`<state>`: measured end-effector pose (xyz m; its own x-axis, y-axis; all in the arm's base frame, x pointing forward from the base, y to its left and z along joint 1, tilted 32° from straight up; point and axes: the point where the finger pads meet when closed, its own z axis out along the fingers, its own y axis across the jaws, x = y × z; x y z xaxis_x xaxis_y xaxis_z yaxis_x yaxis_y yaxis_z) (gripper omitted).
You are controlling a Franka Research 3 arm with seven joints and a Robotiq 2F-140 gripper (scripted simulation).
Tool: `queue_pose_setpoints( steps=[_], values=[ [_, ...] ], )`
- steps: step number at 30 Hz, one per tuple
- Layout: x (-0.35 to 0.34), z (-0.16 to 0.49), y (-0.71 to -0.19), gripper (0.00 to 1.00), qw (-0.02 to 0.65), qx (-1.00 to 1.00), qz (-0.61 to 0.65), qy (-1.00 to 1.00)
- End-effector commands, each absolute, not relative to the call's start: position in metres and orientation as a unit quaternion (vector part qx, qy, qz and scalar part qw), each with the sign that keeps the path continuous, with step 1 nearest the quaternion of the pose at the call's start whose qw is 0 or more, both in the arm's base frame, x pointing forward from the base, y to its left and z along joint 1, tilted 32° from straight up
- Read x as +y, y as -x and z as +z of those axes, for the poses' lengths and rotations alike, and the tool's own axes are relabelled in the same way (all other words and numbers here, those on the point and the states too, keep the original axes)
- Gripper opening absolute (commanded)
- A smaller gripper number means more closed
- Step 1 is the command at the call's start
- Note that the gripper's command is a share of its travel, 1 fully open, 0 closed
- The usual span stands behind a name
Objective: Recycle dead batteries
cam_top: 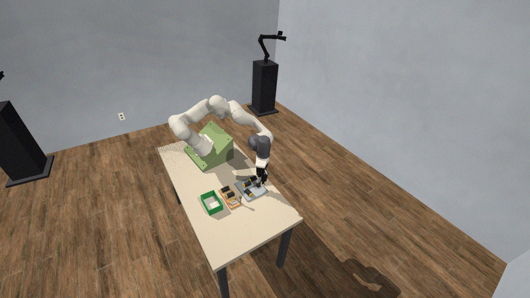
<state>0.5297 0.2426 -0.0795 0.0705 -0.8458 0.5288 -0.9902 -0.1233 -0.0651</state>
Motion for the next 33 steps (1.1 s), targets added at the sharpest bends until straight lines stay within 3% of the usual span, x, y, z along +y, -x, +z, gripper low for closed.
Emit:
queue_pose_setpoints(
  steps=[1,33],
  values=[
    [0.244,-0.078,-0.531,0.16,0.158,-0.64,0.229,-0.716],
    [0.22,-0.116,-0.537,0.16,0.158,-0.64,0.229,-0.716]
  ],
)
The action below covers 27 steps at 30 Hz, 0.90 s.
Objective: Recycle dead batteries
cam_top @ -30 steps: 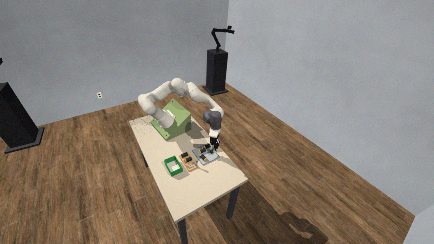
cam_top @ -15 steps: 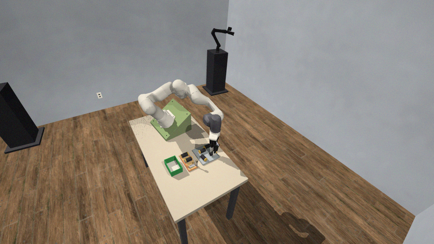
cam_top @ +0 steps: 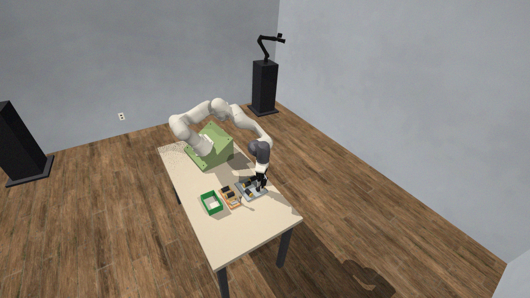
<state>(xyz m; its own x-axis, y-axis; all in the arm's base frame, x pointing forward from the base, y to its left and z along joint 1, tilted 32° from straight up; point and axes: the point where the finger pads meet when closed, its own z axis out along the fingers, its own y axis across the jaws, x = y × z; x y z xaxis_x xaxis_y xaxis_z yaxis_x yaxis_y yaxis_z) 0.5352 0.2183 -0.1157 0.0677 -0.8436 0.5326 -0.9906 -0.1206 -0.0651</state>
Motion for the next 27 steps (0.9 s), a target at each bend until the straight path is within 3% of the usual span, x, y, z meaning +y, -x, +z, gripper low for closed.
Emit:
queue_pose_setpoints(
  steps=[1,27],
  values=[
    [0.2203,-0.1163,-0.537,0.29,0.158,-0.64,0.229,-0.716],
    [0.2246,-0.1093,-0.536,0.29,0.158,-0.64,0.229,-0.716]
  ],
)
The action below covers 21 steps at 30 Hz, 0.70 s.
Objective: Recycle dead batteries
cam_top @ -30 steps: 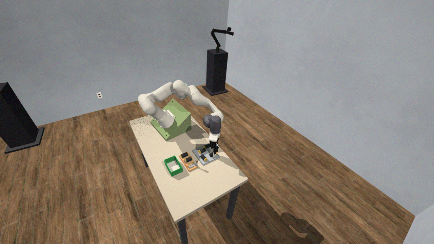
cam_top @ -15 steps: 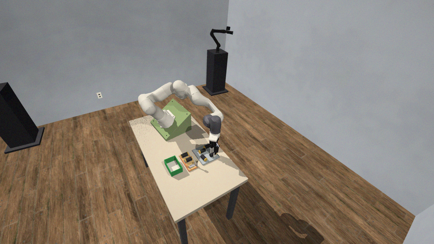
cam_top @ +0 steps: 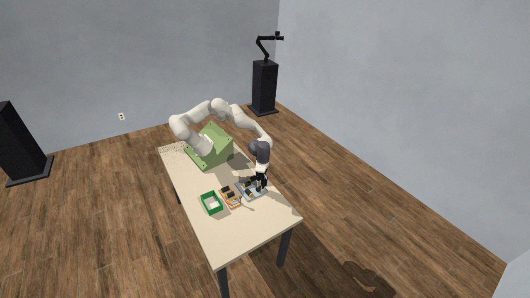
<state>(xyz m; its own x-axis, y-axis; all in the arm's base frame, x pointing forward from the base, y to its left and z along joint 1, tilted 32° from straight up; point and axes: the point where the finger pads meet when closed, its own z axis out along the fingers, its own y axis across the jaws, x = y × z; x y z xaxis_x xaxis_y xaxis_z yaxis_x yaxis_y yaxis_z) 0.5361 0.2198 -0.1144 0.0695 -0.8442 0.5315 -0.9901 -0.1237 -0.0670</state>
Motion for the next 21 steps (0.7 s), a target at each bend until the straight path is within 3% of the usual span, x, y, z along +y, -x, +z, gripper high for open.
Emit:
queue_pose_setpoints(
  steps=[1,21],
  values=[
    [0.225,-0.109,-0.536,0.29,0.158,-0.64,0.229,-0.716],
    [0.254,-0.061,-0.529,0.29,0.158,-0.64,0.229,-0.716]
  ],
)
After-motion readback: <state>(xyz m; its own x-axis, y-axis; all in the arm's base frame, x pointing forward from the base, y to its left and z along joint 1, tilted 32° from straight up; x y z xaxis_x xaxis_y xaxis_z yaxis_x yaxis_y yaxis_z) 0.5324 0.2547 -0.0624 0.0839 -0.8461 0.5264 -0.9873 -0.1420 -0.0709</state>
